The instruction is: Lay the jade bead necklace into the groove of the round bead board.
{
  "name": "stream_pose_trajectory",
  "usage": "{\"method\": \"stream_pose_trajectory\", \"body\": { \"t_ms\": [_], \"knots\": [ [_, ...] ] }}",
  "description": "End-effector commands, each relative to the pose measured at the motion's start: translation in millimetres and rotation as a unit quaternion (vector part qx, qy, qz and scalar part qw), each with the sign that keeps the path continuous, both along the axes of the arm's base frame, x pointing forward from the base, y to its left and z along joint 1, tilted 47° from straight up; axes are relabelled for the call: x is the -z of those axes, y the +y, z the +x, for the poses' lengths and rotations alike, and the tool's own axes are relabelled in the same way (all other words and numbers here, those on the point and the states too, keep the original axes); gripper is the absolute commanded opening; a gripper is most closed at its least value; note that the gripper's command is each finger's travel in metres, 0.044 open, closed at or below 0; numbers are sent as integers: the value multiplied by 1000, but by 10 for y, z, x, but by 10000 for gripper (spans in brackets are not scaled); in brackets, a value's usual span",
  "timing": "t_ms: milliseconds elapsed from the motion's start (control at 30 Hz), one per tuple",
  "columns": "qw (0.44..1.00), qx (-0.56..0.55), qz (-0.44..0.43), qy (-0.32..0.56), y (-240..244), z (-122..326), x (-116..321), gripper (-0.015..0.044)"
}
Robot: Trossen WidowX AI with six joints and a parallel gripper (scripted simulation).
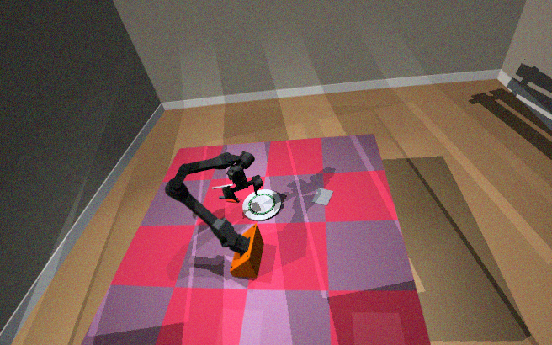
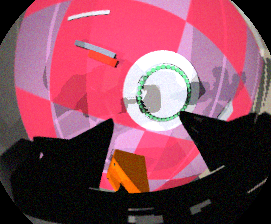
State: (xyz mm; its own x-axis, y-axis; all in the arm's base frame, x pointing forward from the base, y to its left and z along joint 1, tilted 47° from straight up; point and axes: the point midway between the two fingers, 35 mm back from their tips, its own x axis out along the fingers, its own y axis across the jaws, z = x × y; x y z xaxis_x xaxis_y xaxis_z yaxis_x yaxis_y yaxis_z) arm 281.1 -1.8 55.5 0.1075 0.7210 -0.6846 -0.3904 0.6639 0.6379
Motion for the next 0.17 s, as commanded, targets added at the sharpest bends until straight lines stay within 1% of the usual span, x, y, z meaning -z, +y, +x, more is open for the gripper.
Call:
{"method": "stream_pose_trajectory", "body": {
  "t_ms": [0,133],
  "knots": [
    [1000,-6,0,4,-20,-34,-39,440],
    [1000,-6,0,4,-20,-34,-39,440]
  ]
}}
